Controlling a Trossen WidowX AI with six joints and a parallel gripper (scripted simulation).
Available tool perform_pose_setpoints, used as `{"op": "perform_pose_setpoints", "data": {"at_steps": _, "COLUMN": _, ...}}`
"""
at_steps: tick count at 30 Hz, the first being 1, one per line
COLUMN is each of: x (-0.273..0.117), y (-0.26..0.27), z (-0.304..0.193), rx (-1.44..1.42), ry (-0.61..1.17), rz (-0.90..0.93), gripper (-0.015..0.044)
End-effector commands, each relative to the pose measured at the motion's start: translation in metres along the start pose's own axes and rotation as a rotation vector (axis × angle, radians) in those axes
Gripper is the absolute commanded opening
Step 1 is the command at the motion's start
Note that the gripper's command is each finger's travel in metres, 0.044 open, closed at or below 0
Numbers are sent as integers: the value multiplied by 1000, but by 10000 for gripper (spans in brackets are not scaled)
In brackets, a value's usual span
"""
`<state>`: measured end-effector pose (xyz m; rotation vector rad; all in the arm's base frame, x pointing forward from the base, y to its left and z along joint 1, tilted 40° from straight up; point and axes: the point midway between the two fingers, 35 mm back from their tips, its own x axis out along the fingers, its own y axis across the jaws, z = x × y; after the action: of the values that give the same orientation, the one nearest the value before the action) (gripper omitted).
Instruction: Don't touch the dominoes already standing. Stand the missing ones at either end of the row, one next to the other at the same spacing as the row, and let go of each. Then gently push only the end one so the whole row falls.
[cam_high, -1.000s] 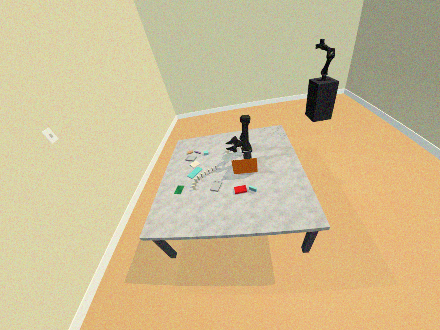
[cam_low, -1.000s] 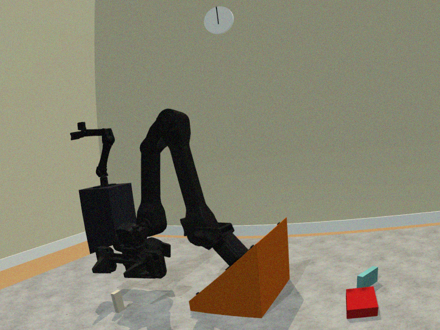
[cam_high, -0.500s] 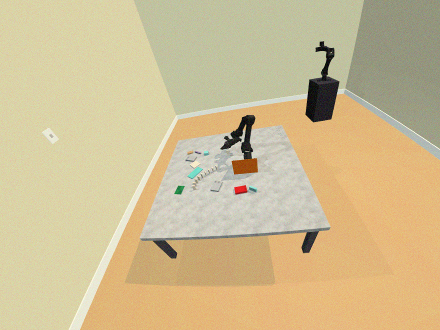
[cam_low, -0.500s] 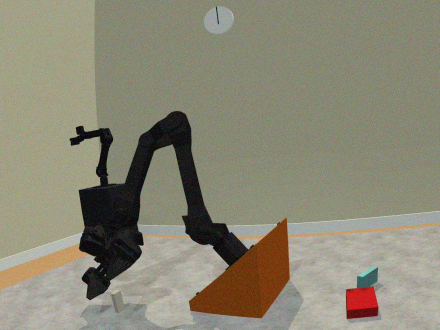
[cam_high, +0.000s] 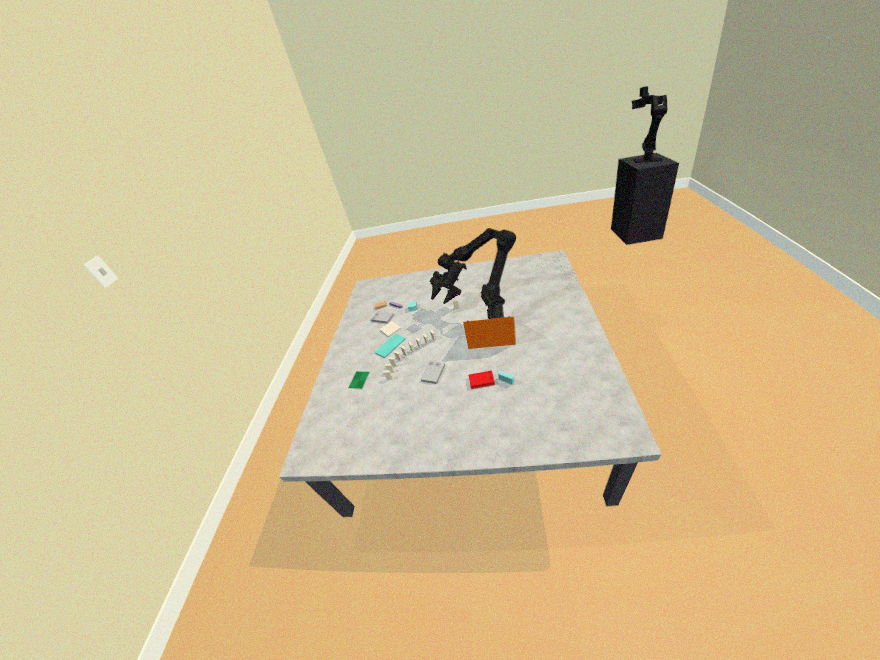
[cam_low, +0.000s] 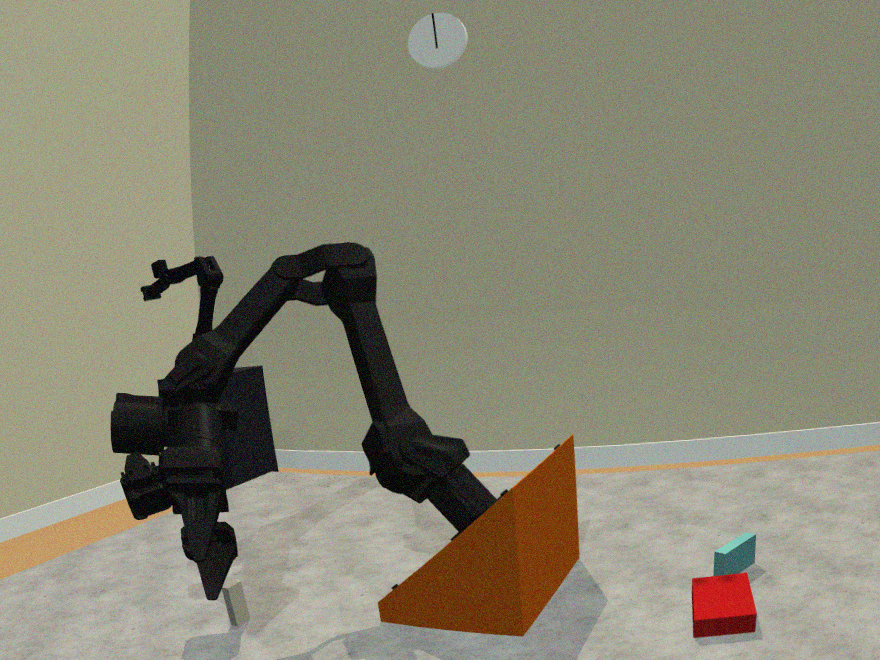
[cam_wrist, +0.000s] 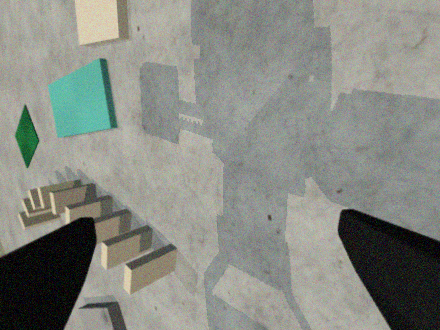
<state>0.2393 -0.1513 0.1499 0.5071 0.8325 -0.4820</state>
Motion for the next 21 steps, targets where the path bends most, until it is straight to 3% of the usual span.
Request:
{"op": "perform_pose_setpoints", "data": {"at_steps": 1, "x": -7, "y": -2, "z": -7, "rx": 217, "ry": 52, "rz": -184, "gripper": 440}}
{"op": "perform_pose_setpoints", "data": {"at_steps": 6, "x": -30, "y": -16, "z": -19, "rx": 493, "ry": 27, "rz": -533, "gripper": 440}}
{"op": "perform_pose_setpoints", "data": {"at_steps": 10, "x": -58, "y": -24, "z": -15, "rx": 618, "ry": -133, "rz": -777, "gripper": 440}}
{"op": "perform_pose_setpoints", "data": {"at_steps": 21, "x": -63, "y": -25, "z": -13, "rx": 631, "ry": -172, "rz": -810, "gripper": 440}}
